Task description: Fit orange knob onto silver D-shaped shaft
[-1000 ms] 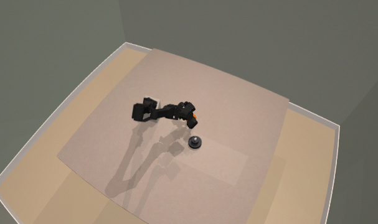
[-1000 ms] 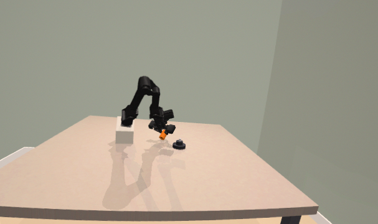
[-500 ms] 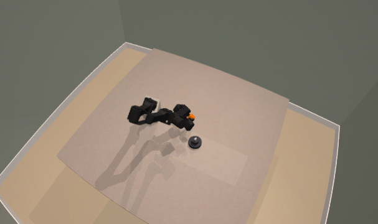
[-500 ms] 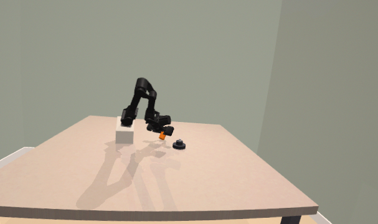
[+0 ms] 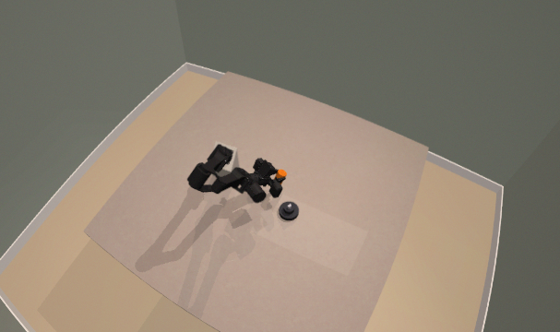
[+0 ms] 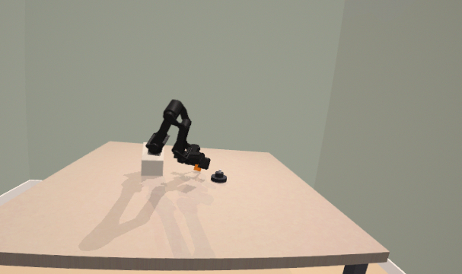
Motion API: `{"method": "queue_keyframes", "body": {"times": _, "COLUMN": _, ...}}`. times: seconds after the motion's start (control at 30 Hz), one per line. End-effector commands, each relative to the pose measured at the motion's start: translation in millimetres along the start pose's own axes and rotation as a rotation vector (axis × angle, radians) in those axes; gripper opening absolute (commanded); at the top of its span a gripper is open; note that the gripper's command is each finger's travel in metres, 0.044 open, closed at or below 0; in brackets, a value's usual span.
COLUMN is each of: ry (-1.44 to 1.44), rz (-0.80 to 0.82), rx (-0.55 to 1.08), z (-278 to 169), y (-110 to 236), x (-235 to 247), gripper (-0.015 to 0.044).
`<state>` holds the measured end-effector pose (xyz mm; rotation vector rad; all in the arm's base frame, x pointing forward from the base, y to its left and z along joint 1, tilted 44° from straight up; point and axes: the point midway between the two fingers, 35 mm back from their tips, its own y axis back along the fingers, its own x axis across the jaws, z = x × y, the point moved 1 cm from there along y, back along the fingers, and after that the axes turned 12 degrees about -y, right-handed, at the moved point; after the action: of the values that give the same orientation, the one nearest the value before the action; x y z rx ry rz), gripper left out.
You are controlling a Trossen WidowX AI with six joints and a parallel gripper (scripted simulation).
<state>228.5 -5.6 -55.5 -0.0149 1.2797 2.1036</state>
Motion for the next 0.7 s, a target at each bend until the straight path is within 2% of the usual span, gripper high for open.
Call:
{"method": "queue_keyframes", "body": {"times": 0.0, "ry": 0.002, "rz": 0.015, "rx": -0.072, "z": -4.6, "y": 3.7, "x": 0.3, "gripper": 0.0179}}
{"method": "queue_keyframes", "body": {"times": 0.23, "ry": 0.002, "rz": 0.041, "rx": -0.187, "z": -11.7, "y": 8.3, "x": -0.7, "gripper": 0.0179}}
{"method": "queue_keyframes", "body": {"times": 0.47, "ry": 0.002, "rz": 0.028, "rx": -0.130, "z": -10.0, "y": 10.6, "x": -0.6, "gripper": 0.0179}}
{"method": "queue_keyframes", "body": {"times": 0.57, "ry": 0.005, "rz": 0.033, "rx": -0.144, "z": -9.2, "y": 8.4, "x": -0.6, "gripper": 0.0258}}
{"method": "queue_keyframes", "body": {"times": 0.67, "ry": 0.005, "rz": 0.033, "rx": -0.144, "z": -9.2, "y": 8.4, "x": -0.6, "gripper": 0.0260}}
